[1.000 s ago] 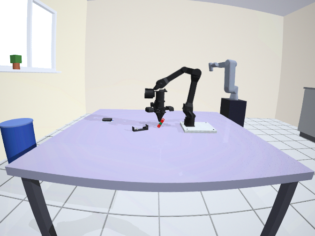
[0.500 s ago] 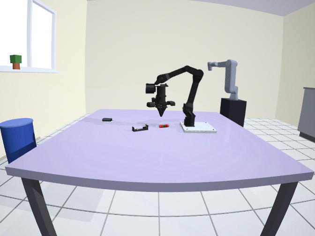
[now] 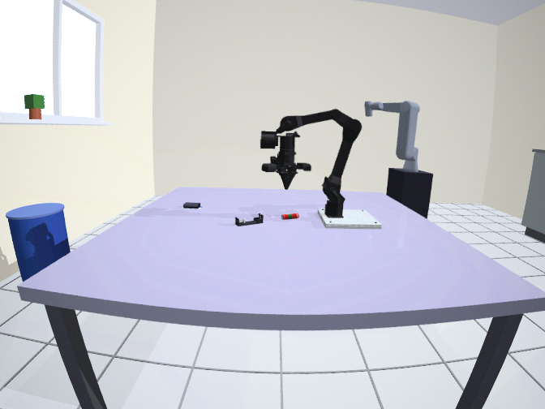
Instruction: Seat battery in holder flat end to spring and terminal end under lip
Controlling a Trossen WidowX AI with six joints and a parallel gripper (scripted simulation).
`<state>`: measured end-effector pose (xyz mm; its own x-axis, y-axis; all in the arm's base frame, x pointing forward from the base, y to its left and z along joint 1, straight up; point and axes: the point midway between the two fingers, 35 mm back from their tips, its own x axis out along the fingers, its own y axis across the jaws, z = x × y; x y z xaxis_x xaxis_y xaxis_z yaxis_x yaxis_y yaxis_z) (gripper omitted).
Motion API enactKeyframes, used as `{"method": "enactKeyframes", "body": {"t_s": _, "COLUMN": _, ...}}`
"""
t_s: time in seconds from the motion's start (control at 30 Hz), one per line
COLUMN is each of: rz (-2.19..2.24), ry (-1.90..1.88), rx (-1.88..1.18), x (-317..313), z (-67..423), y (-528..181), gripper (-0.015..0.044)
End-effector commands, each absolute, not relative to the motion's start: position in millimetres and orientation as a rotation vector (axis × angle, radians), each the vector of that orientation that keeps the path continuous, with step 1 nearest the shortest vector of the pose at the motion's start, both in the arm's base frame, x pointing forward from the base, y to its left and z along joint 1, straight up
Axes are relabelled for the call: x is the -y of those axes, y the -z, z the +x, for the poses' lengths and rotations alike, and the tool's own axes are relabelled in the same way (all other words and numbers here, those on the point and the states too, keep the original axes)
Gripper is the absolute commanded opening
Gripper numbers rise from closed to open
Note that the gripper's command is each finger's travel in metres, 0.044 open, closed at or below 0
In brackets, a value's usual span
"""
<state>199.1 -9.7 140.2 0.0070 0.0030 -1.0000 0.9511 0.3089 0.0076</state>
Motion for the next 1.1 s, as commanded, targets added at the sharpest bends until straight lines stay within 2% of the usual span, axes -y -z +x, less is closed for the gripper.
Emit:
{"method": "enactKeyframes", "body": {"t_s": 0.0, "rz": 0.967, "ry": 0.957, "rx": -1.343, "x": 10, "z": 199, "y": -139, "gripper": 0.0026}}
{"method": "enactKeyframes", "body": {"t_s": 0.27, "rz": 0.415, "ry": 0.409, "rx": -1.521, "x": 13, "z": 192, "y": -108, "gripper": 0.0225}}
{"method": "enactKeyframes", "body": {"t_s": 0.57, "rz": -0.226, "ry": -0.221, "rx": -1.546, "x": 16, "z": 180, "y": -72, "gripper": 0.0225}}
{"method": "enactKeyframes", "body": {"t_s": 1.07, "rz": -0.239, "ry": -0.234, "rx": -1.544, "x": 16, "z": 180, "y": -65, "gripper": 0.0225}}
